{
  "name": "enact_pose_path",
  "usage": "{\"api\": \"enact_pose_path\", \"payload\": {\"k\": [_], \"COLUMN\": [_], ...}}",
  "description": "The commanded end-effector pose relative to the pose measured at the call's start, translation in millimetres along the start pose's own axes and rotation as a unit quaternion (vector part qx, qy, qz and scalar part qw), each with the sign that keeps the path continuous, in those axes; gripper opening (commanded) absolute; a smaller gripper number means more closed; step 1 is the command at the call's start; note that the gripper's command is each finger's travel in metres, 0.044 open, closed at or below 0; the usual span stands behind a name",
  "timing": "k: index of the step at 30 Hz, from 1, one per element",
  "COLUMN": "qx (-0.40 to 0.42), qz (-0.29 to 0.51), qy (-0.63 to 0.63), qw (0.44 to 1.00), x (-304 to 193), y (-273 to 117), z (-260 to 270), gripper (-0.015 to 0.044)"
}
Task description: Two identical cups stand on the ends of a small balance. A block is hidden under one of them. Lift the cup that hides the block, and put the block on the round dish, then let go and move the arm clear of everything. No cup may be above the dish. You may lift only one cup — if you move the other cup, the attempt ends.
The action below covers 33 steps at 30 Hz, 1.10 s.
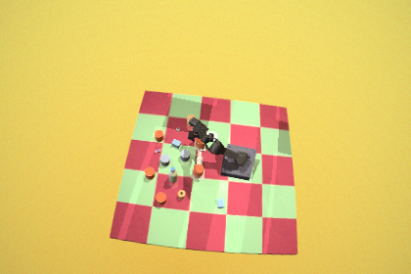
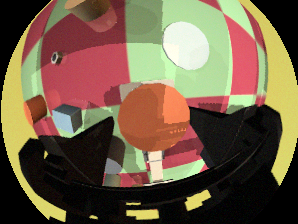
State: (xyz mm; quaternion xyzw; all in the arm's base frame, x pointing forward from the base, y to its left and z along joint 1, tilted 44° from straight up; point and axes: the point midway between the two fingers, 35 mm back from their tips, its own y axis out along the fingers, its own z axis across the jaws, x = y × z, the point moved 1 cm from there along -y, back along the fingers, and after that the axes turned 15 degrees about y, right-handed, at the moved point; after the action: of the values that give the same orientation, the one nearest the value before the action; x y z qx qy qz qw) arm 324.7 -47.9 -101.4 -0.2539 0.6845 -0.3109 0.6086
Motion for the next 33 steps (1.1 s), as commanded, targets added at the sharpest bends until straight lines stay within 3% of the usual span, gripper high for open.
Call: {"api": "enact_pose_path", "payload": {"k": [1,10,12,24,33], "qx": [-0.006,-0.006,-0.006,-0.006,-0.006], "qz": [0.004,0.005,0.005,0.005,0.004], "qy": [0.005,0.005,0.005,0.005,0.005], "qw": [1.0,1.0,1.0,1.0,1.0], "x": [-1.0,-1.6,-1.6,-1.6,-0.9], "y": [10.9,21.1,21.1,21.1,14.8], "z": [-3.7,-4.7,-4.7,-4.7,-3.3], "gripper": [0.044,0.044,0.0387,0.0308,0.0071]}}
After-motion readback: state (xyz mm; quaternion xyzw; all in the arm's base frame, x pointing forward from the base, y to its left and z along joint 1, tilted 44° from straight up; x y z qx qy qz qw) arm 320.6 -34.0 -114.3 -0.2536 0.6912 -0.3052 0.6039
